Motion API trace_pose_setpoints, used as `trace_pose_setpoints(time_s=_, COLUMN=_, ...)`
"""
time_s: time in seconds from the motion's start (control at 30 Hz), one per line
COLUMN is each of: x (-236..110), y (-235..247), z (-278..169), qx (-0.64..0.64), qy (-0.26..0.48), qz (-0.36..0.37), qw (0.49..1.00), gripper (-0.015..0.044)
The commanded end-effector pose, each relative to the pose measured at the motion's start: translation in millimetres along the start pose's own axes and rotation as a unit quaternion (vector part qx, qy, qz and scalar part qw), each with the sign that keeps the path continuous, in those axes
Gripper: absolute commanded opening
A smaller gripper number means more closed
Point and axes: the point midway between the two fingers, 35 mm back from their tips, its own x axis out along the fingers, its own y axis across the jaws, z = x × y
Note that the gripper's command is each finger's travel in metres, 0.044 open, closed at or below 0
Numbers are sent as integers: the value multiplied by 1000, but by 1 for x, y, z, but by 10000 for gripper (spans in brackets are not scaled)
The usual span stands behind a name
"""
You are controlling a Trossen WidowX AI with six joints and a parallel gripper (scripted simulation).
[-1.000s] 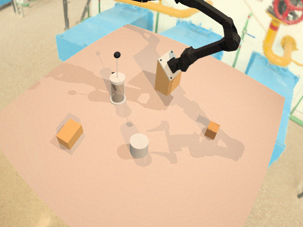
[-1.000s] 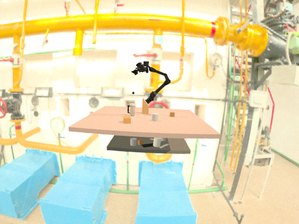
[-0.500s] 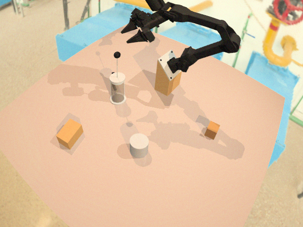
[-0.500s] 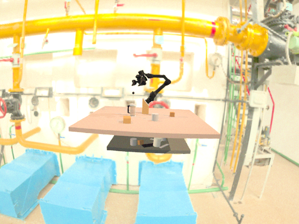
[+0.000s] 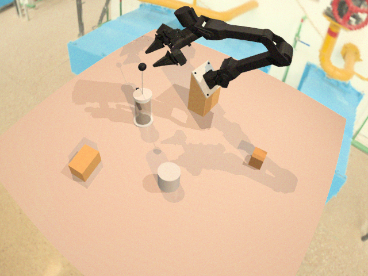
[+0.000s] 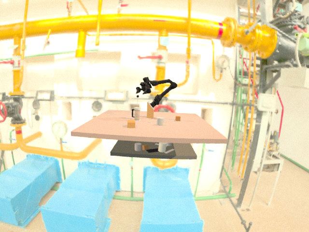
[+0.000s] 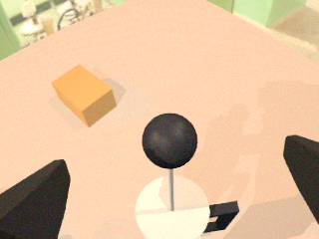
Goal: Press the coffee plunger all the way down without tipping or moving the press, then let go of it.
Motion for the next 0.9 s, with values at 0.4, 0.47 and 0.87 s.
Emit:
trace_pose_setpoints(time_s=0.4, x=26, y=1, z=-4, qx=4, qy=4, qz=3, qw=1000, gripper=440)
trace_pose_setpoints(time_s=0.47, x=29, y=1, z=-4, qx=4, qy=4, qz=3, qw=1000, gripper=440)
trace_pose_setpoints(time_s=0.87, x=39, y=2, z=-5, qx=4, qy=3, qz=4, qw=1000, gripper=335)
